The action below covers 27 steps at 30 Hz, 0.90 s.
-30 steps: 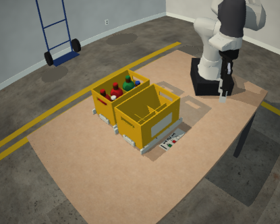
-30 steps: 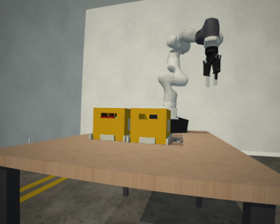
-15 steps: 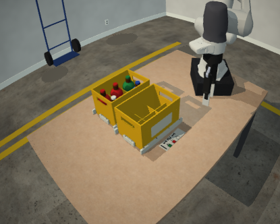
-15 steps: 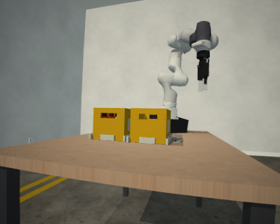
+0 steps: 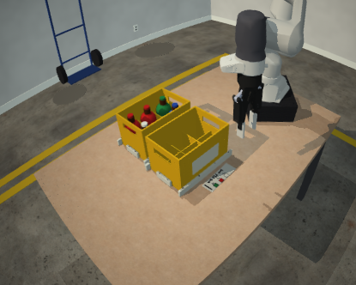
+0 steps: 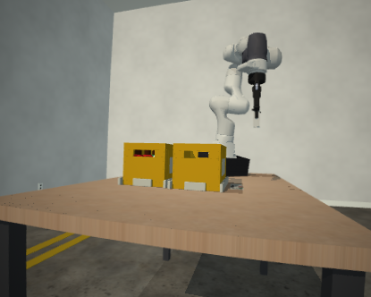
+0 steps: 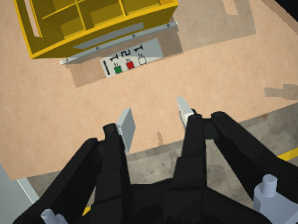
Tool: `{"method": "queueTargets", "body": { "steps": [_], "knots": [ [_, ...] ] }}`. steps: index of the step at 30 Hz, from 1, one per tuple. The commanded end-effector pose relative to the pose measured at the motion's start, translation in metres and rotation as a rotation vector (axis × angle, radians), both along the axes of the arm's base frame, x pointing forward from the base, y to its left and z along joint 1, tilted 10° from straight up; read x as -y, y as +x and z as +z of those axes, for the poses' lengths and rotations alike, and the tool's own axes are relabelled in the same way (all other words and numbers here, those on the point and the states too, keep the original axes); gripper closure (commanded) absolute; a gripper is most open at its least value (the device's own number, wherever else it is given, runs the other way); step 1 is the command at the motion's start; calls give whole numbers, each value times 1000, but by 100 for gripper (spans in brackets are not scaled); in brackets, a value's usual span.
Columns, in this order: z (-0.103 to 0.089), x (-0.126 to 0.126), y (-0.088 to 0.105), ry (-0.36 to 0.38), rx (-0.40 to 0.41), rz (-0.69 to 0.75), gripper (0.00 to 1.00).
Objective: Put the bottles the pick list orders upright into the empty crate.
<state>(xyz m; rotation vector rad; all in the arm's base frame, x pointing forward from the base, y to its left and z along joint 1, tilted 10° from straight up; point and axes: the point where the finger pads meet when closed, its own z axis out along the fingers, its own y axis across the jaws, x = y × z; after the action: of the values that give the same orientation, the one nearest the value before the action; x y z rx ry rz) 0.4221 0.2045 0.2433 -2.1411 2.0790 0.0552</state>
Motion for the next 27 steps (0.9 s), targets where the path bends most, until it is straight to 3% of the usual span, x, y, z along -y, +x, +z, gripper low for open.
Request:
{"method": "queueTargets", "body": {
  "steps": [1, 14, 27],
  "knots": [
    [-6, 6, 10, 15, -9, -156, 62],
    [-40, 50, 44, 45, -58, -422, 62],
    [-44, 56, 49, 77, -96, -650, 62]
  ]
}}
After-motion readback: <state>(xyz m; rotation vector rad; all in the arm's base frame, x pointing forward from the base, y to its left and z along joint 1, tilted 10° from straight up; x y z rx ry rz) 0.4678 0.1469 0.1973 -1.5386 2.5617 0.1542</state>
